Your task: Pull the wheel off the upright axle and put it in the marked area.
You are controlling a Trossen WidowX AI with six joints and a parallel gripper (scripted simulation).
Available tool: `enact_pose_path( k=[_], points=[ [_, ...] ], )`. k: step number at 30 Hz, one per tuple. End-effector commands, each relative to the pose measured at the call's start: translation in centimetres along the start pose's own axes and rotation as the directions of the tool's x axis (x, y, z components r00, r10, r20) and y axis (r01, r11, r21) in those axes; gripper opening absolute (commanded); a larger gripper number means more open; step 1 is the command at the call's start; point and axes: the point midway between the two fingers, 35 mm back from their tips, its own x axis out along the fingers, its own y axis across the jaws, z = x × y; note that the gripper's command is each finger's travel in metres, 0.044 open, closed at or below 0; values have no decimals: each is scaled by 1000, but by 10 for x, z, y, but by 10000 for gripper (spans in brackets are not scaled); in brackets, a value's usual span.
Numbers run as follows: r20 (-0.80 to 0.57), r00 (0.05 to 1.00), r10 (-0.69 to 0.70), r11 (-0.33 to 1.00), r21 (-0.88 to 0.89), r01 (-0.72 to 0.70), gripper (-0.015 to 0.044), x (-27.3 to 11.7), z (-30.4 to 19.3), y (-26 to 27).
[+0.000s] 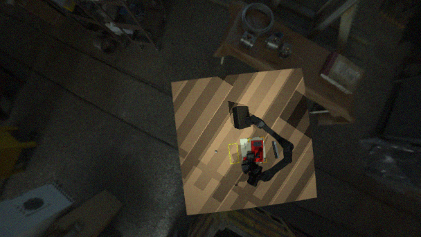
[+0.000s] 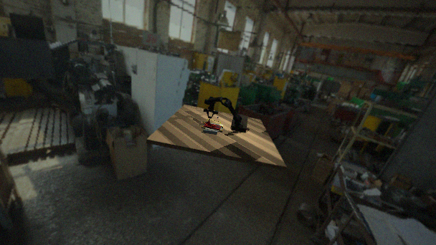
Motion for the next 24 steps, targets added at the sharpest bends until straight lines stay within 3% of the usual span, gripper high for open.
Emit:
enact_pose_path(
  k=[1, 7, 24],
  points=[
    [11, 1000, 15, 1000, -7, -15, 0, -21, 1, 1],
    [3, 1000, 9, 1000, 3, -9, 0, -21, 4, -3],
    [19, 1000, 13, 1000, -3, -13, 0, -29, 92, -46]
  ],
)
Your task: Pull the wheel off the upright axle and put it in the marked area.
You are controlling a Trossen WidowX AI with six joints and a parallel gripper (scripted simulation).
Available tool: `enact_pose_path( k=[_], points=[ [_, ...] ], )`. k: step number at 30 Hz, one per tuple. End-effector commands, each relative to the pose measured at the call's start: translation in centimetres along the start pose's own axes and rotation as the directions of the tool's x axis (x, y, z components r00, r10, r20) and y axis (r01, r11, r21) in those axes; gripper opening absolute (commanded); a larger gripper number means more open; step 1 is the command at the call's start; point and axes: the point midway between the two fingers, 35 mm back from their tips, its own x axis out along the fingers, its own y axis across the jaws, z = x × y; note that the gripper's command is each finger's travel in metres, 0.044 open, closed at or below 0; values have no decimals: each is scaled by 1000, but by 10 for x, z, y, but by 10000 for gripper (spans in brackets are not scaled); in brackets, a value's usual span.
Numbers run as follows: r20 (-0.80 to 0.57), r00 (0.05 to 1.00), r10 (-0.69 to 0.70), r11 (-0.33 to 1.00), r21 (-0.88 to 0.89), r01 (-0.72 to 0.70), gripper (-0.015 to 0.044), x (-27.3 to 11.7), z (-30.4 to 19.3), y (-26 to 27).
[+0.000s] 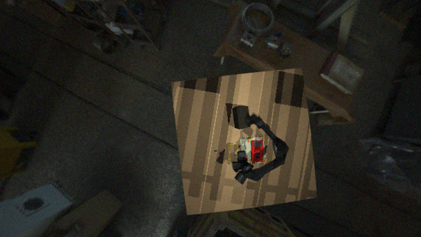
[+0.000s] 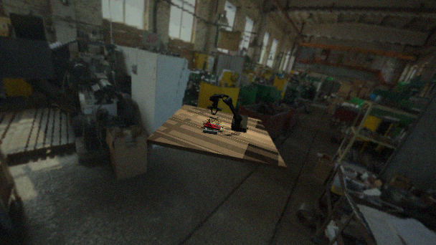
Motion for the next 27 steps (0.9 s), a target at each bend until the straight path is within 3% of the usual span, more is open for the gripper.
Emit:
enact_pose_path(
  k=[1, 17, 27],
  points=[
    [2, 1000, -2, 1000, -1, 2, 0, 0, 18, -13],
    [0, 1000, -2, 1000, -3, 2, 0, 22, 29, -20],
    [-2, 1000, -1, 1000, -3, 1, 0, 82, 29, -19]
  ],
)
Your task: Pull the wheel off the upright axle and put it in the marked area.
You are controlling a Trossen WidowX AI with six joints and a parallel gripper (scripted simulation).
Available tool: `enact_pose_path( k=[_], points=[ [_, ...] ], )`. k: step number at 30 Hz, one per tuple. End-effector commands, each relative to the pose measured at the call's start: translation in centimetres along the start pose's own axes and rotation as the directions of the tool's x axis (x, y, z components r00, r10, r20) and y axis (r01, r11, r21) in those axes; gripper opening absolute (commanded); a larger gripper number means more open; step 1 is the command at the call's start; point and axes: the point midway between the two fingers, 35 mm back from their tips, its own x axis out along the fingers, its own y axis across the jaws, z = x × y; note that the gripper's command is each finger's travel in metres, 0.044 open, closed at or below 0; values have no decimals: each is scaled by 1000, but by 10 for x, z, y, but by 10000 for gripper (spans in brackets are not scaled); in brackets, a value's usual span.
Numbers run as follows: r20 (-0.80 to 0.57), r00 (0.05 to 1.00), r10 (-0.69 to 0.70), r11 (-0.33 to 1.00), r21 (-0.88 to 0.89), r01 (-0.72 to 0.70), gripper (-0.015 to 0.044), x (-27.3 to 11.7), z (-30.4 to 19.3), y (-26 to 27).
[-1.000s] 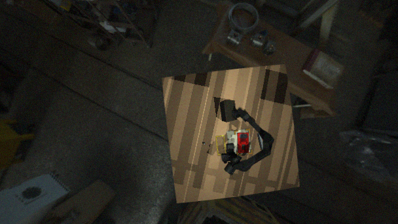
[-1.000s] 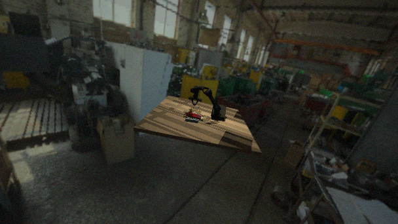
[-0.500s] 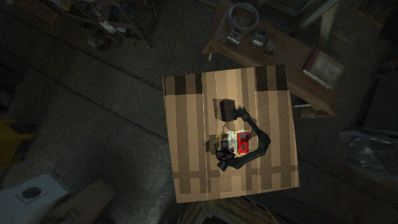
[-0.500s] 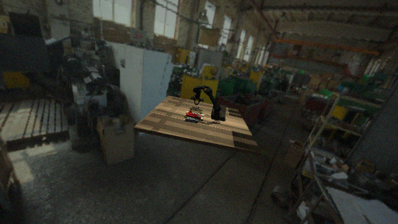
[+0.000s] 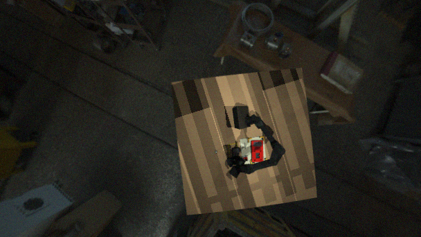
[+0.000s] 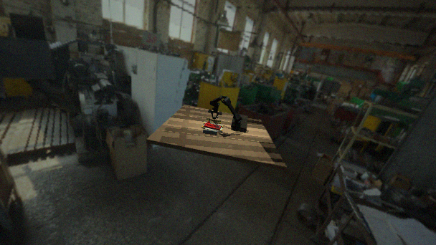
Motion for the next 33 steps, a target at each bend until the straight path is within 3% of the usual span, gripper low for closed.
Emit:
enact_pose_path(
  k=[1, 6, 17, 25, 28, 33],
  points=[
    [-11, 1000, -3, 1000, 10, 3, 0, 24, -2, -3],
    [-13, 1000, -4, 1000, 10, 4, 0, 40, -3, -5],
    [-10, 1000, -14, 1000, 2, 14, 289, 34, -4, -5],
    [-10, 1000, -4, 1000, 10, 5, 300, -21, -3, -5],
    [-10, 1000, -4, 1000, 10, 4, 300, -23, -3, -5],
    [-9, 1000, -4, 1000, 19, 4, 431, -42, -14, -36]
  ],
)
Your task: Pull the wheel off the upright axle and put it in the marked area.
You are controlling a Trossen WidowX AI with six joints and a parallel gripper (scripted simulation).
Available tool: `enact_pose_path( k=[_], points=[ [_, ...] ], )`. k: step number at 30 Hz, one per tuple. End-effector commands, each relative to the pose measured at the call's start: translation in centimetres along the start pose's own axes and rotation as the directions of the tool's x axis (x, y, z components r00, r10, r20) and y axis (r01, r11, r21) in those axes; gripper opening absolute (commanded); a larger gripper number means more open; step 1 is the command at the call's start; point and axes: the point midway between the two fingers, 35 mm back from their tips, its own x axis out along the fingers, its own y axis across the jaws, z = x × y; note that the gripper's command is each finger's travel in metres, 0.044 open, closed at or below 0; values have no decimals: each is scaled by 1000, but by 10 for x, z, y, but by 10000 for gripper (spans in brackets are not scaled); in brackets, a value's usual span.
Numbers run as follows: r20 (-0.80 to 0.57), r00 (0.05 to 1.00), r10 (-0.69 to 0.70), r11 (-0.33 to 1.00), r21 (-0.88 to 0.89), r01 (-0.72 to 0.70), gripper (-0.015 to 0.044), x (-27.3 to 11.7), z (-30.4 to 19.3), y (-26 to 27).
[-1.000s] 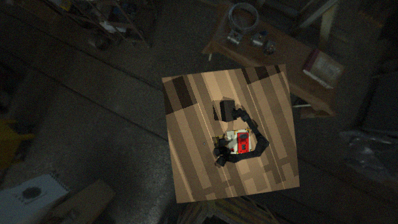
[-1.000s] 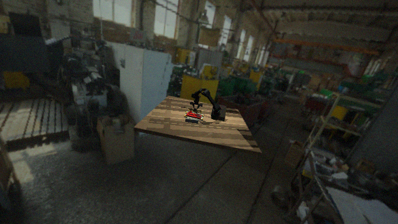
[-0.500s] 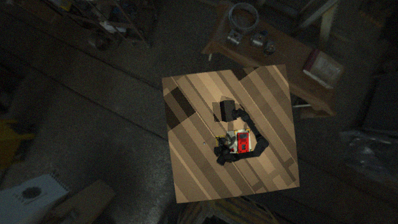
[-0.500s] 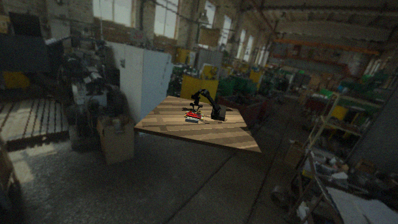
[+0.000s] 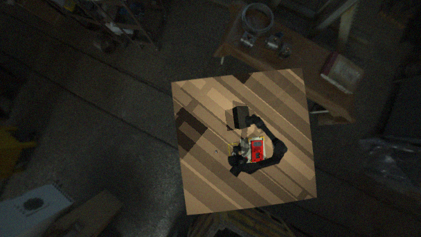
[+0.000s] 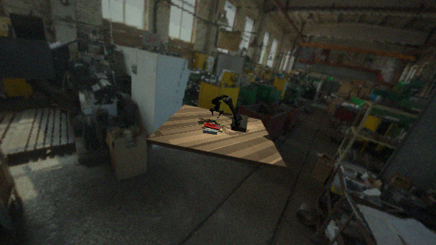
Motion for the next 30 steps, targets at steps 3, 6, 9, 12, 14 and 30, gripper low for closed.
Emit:
enact_pose_path(
  k=[3, 6, 9, 12, 14, 30],
  points=[
    [6, 1000, 0, 1000, 7, 0, 440, -33, -17, -48],
    [5, 1000, -3, 1000, 6, 3, 440, -43, -28, -70],
    [4, 1000, -3, 1000, 5, 3, 440, -43, -29, -72],
    [4, 1000, -3, 1000, 5, 3, 440, -43, -29, -72],
    [4, 1000, -3, 1000, 5, 3, 440, -43, -29, -72],
    [4, 1000, -3, 1000, 5, 3, 440, -43, -29, -72]
  ],
)
